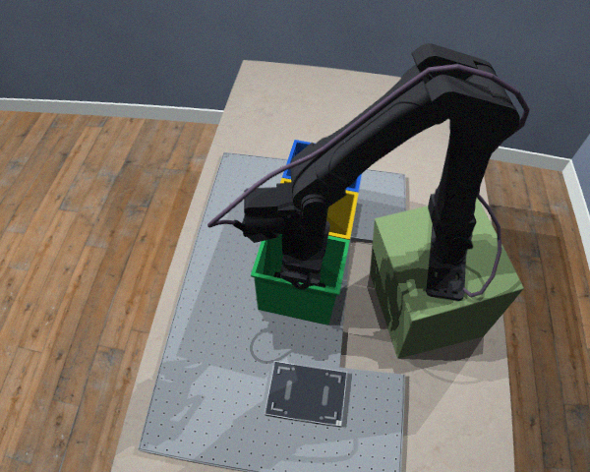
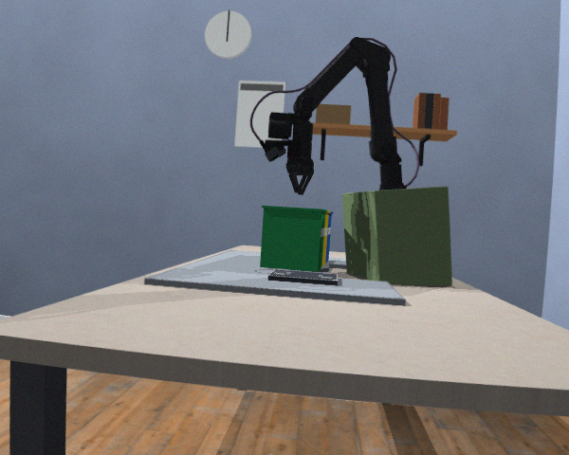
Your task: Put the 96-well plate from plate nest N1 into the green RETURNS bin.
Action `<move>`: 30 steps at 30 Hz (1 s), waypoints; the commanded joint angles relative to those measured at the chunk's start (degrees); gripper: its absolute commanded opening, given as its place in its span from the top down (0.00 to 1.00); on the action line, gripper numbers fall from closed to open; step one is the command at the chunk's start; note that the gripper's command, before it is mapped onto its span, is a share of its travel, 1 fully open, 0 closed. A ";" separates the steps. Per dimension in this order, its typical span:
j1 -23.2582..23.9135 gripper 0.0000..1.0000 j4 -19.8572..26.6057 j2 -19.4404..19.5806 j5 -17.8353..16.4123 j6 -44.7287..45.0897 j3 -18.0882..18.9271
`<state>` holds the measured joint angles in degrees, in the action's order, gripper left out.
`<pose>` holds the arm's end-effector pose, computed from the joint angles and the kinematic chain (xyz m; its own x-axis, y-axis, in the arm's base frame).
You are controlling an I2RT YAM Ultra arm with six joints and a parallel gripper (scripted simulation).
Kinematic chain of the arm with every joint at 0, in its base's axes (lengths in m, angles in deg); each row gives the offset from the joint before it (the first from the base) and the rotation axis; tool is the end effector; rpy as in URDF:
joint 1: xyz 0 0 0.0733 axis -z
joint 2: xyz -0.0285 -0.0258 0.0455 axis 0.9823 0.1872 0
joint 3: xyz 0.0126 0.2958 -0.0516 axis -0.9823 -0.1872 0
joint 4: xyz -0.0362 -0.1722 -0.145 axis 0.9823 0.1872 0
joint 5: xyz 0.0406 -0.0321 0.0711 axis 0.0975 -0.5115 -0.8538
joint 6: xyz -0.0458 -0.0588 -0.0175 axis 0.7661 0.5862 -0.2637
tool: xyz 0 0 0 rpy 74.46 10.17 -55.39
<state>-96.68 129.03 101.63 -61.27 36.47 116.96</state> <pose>0.2284 0.0749 0.1804 -0.9920 -0.0367 -0.1212 -0.0446 0.9970 0.0635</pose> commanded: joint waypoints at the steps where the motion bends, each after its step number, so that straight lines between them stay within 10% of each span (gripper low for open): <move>1: -2.49 0.18 0.76 0.07 1.25 -3.62 1.00; 30: -14.64 0.18 1.11 1.55 3.11 -16.64 3.02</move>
<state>-111.55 129.51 103.47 -59.08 20.60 119.15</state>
